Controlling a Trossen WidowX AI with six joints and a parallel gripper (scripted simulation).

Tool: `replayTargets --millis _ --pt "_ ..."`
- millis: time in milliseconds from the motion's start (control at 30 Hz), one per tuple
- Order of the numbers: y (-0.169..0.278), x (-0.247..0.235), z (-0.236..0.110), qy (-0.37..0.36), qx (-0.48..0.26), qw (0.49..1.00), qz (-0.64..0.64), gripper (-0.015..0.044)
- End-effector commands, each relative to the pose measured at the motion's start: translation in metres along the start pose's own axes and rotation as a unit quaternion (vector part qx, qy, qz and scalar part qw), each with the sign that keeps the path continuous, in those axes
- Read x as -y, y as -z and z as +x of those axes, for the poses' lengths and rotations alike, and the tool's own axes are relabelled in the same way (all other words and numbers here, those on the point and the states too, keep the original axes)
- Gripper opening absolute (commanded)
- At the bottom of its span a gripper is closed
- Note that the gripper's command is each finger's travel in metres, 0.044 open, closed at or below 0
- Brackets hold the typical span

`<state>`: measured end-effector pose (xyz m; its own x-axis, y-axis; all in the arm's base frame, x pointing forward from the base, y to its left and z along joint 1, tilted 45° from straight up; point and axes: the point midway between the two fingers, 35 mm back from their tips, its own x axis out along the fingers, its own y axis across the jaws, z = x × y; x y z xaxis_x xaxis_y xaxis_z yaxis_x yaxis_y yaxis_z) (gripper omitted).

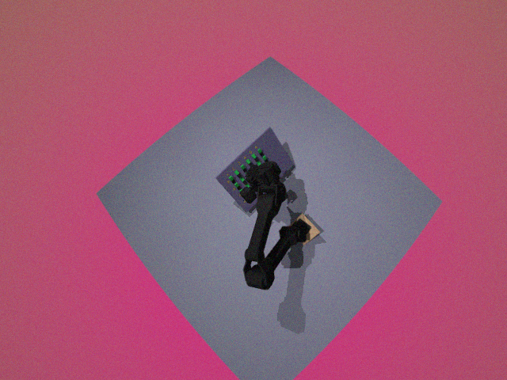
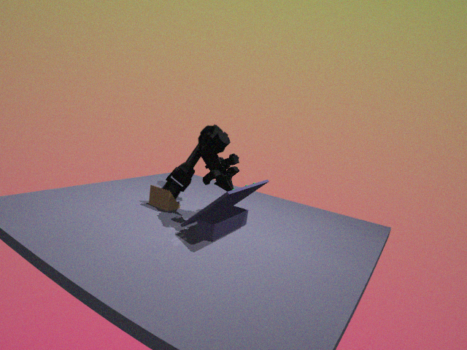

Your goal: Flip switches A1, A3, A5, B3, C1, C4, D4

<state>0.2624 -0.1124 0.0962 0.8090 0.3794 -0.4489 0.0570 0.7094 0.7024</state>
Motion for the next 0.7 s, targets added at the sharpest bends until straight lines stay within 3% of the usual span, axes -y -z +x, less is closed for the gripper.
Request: replayTargets --millis 0,667 --pt "0.0002 0.001 0.0007 0.002 0.0 1.0 0.001 0.0" --pt "0.0002 0.001 0.0034 0.002 0.0 1.0 0.001 0.0"
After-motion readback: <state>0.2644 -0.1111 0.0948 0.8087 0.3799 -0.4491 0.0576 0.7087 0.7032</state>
